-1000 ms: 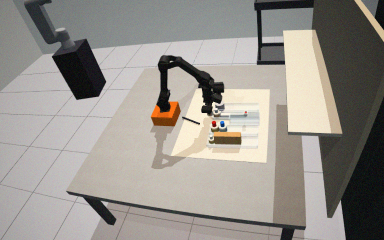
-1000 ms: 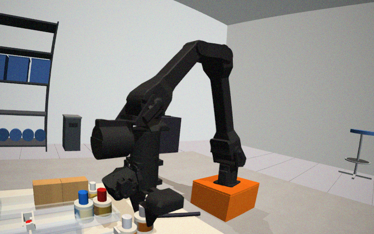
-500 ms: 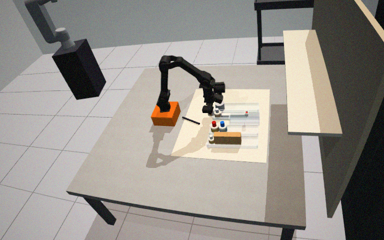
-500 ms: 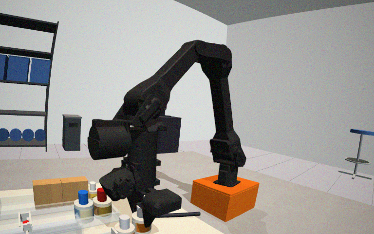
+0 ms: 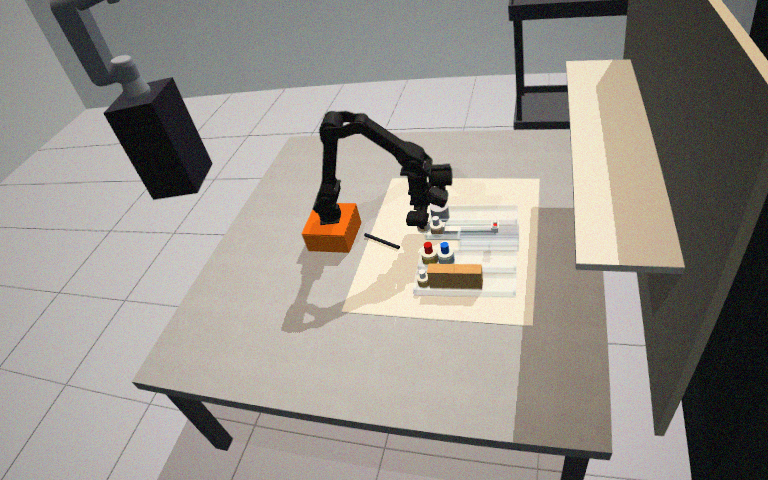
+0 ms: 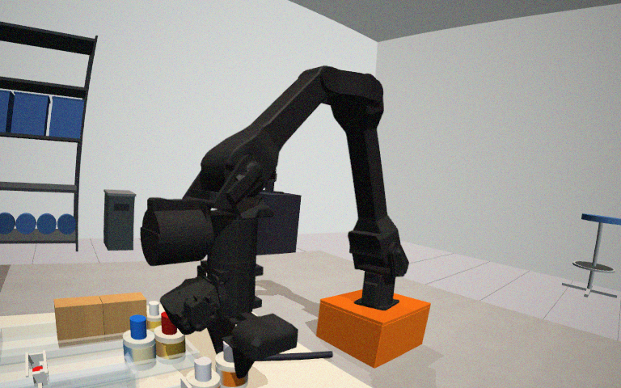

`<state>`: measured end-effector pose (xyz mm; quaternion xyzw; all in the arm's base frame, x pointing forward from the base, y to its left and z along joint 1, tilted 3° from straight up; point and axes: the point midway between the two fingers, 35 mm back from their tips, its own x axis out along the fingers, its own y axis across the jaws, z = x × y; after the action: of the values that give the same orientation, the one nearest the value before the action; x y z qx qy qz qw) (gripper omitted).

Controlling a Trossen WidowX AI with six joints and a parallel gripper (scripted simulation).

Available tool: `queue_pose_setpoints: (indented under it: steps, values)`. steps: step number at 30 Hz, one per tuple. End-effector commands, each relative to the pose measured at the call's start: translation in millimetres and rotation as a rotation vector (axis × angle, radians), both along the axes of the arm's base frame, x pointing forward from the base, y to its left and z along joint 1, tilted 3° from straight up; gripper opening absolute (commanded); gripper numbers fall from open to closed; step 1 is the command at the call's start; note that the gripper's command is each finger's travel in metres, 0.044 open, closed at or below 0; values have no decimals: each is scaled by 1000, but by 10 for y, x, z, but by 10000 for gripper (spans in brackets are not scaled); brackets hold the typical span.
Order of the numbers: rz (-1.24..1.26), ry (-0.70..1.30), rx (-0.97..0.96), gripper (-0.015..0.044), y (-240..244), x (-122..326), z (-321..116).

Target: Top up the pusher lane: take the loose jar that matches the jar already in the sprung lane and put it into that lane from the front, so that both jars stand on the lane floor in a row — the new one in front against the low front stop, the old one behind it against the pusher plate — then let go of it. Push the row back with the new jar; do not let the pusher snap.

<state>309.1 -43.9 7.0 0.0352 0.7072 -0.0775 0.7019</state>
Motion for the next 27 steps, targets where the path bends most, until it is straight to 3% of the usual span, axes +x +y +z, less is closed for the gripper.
queue_pose_setpoints:
  steps: [1, 27]
  values:
    - [4, -33, -4, 0, -17, 118, 47]
    - [4, -33, -4, 0, -31, 217, 70]
